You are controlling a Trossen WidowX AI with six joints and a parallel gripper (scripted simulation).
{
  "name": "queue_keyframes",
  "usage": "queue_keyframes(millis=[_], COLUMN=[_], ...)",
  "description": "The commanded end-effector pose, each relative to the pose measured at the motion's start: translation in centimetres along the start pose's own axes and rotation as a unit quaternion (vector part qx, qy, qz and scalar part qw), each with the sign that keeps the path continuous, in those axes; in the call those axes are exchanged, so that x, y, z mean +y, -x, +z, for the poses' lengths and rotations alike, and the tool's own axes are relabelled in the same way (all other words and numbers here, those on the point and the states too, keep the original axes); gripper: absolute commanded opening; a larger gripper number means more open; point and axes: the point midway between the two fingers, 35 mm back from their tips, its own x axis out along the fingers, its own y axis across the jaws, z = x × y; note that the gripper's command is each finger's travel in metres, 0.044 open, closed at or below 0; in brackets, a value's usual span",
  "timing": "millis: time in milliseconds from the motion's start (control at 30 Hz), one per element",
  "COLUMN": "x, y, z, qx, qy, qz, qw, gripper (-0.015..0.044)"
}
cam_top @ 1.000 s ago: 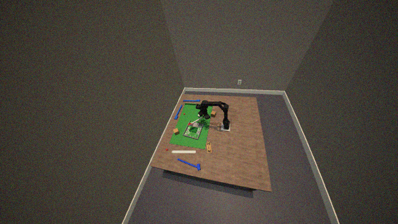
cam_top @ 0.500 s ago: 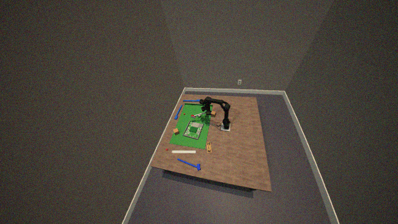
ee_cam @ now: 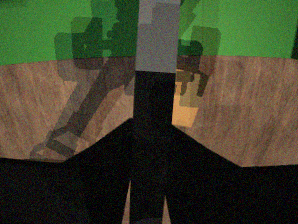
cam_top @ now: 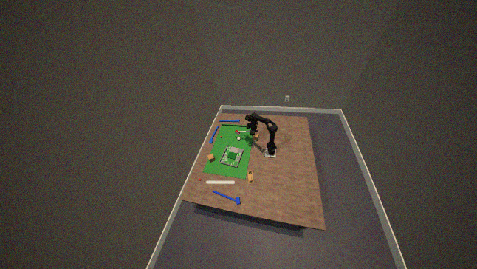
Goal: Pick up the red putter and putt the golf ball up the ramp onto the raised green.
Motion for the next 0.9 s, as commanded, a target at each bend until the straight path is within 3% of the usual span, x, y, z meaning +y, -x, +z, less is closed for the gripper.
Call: queue_keyframes(millis=[0, 867], x=[-0.5, -0.6], y=[0.3, -5.0], z=[-0.4, -0.3], qx=[-0.007, -0.007], qy=[-0.018, -0.018], qz=[-0.004, -0.004], qw=[1.000, 1.000], gripper=[0.0000, 0.0000])
